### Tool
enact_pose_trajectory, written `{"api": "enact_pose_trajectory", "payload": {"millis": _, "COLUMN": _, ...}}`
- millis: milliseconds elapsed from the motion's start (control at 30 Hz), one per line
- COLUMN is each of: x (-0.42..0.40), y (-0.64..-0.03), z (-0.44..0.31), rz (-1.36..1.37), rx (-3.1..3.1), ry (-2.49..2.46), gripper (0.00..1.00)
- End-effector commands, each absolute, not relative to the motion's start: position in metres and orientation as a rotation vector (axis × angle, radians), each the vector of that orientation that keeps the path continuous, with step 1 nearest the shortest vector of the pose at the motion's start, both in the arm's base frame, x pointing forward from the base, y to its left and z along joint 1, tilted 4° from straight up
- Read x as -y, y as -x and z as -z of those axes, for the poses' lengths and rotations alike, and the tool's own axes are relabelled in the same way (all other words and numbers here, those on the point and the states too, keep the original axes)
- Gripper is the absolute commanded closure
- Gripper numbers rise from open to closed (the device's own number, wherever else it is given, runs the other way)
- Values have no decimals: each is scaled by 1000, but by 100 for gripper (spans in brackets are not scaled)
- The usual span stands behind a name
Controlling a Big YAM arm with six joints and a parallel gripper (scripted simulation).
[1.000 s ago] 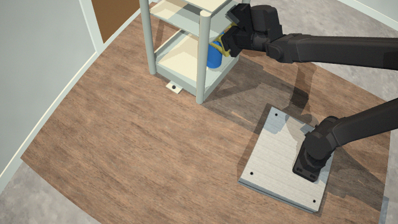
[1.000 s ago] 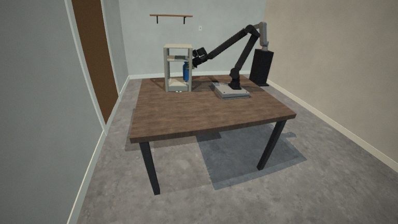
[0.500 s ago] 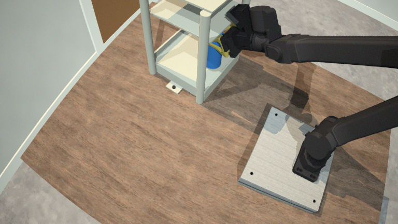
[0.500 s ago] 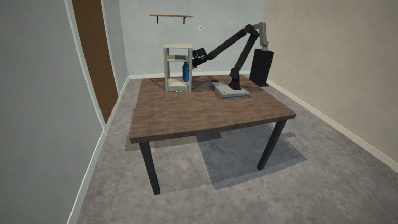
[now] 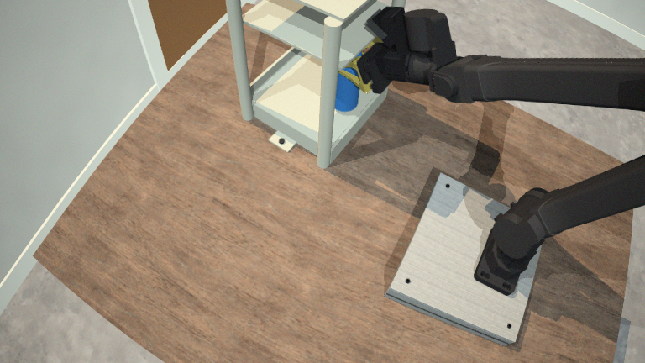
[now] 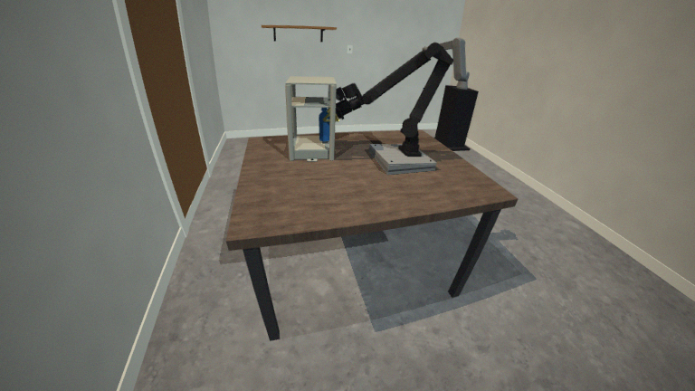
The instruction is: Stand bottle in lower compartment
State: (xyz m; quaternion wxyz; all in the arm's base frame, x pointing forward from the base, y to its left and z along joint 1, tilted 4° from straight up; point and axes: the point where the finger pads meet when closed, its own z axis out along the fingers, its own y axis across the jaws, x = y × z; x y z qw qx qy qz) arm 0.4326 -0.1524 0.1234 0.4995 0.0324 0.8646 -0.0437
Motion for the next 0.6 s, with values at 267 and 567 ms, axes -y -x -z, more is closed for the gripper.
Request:
{"api": "enact_pose_trajectory", "payload": {"millis": 267, "x": 163, "y": -450, "z": -138, "rz": 133, "rx": -2026, "ry": -67, "gripper": 56}}
{"api": "enact_pose_trajectory", "payload": {"millis": 567, "x": 161, "y": -445, "z": -136, "rz": 132, "rx": -2030, "ry": -69, "gripper": 56}}
